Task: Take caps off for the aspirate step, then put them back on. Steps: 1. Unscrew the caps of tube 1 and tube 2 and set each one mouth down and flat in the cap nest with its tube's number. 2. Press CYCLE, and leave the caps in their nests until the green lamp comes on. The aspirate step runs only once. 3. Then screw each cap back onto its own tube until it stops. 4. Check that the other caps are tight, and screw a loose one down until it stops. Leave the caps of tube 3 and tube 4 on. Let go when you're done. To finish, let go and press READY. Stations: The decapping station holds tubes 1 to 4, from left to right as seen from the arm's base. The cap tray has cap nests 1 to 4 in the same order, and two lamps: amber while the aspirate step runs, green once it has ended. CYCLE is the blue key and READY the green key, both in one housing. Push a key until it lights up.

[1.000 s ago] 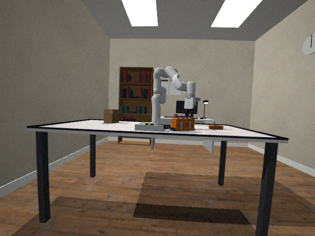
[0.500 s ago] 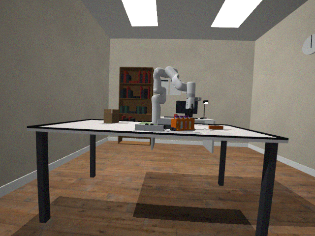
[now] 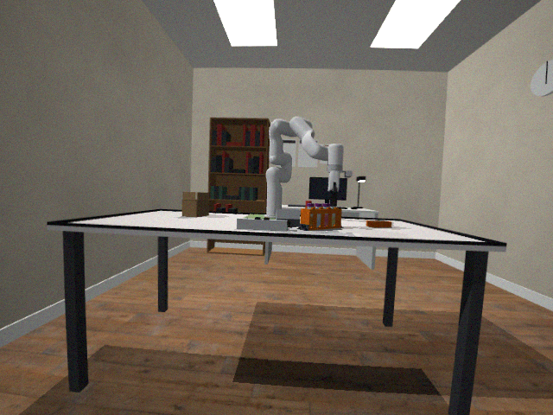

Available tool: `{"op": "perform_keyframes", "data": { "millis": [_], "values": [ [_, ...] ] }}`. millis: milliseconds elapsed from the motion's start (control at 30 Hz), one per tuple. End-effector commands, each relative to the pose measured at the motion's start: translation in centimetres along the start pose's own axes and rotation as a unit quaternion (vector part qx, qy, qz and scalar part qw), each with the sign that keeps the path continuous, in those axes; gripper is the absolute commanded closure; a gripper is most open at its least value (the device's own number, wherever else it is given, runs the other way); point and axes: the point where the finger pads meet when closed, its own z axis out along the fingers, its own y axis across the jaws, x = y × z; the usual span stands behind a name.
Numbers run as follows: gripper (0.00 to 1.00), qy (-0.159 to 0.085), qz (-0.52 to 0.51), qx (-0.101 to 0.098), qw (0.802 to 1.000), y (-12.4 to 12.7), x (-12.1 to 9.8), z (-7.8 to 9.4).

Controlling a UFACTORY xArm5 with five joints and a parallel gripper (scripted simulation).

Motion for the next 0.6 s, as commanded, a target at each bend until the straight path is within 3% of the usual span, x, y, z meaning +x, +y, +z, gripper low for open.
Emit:
{"op": "perform_keyframes", "data": {
  "millis": [0, 300, 567],
  "values": [
    [1.0, 0.0, 0.004, -0.003, 1.0, 0.06, 0.09, -0.13],
    [1.0, 0.0, 0.004, -0.003, 1.0, 0.06, 0.09, -0.13],
    [1.0, -0.001, -0.146, -0.003, 0.989, 0.06, 0.09, -0.14]
  ]
}}
